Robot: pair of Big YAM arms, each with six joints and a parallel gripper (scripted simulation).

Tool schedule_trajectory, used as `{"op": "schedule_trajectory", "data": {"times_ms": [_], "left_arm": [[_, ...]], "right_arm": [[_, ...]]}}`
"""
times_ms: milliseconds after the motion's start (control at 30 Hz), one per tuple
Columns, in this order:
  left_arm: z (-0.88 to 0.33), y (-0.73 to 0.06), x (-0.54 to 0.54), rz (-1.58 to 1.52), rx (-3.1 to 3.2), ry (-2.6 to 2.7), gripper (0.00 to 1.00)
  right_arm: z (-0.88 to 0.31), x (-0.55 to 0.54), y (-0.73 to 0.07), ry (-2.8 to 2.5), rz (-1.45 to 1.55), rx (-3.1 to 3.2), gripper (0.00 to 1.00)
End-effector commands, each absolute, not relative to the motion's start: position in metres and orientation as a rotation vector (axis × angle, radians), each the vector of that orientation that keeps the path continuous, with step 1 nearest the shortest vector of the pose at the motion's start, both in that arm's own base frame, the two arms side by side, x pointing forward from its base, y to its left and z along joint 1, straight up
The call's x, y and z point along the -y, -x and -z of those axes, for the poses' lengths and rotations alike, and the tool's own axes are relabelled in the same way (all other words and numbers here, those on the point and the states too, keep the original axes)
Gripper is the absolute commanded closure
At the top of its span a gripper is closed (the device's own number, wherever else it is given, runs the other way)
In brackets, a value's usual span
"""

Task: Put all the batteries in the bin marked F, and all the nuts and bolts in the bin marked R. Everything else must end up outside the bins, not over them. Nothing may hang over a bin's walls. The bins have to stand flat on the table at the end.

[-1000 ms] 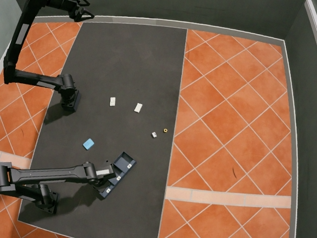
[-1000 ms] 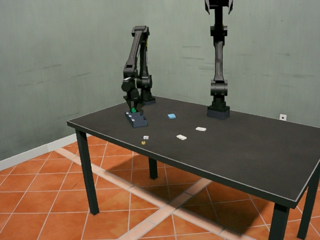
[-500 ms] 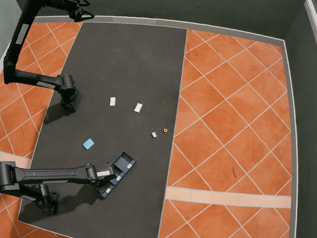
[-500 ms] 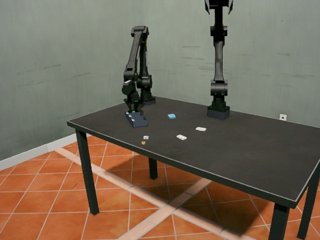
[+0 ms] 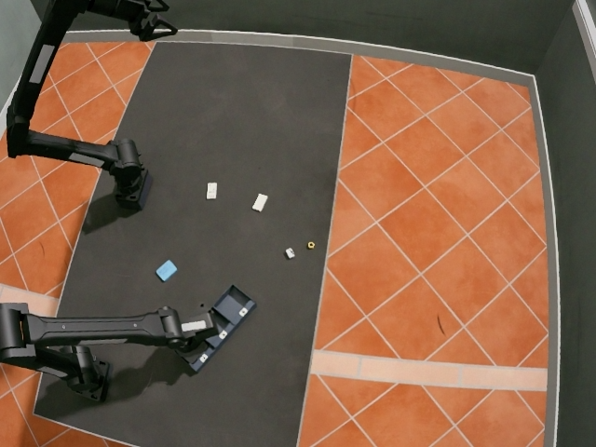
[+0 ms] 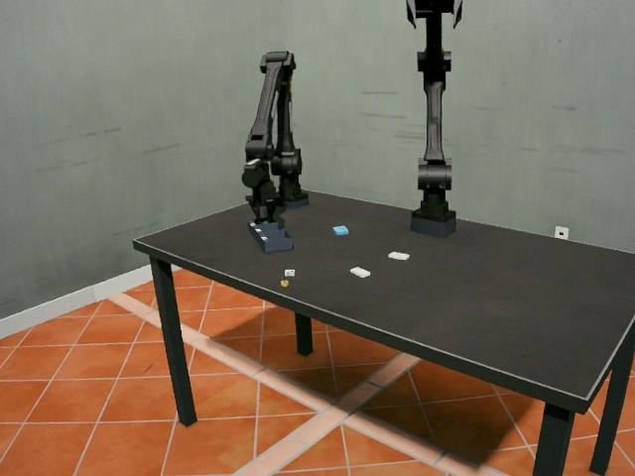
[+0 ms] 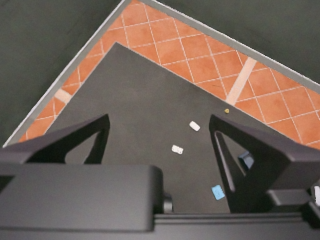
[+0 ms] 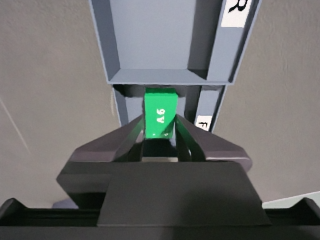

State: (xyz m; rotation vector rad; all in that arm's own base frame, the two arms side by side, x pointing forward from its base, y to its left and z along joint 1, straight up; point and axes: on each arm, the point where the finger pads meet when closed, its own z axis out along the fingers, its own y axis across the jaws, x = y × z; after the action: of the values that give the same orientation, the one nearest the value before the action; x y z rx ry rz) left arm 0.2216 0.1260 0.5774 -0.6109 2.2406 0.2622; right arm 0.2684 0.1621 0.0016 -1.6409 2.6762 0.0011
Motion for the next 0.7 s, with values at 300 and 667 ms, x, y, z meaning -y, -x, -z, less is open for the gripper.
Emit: {"op": "schedule_trajectory", "data": {"times_ms": [300, 667], "left_arm": [[-0.603, -0.211, -0.121, -0.279, -2.192, 0.587, 0.00], [-0.603, -0.211, -0.121, -0.279, -2.192, 0.587, 0.00]], "right_arm": [[-0.004, -0.160, -0.271, 1.606, 0.001, -2.672, 0.68], [-0.029, -0.170, -0.287, 1.591, 0.001, -2.645, 0.68]]}}
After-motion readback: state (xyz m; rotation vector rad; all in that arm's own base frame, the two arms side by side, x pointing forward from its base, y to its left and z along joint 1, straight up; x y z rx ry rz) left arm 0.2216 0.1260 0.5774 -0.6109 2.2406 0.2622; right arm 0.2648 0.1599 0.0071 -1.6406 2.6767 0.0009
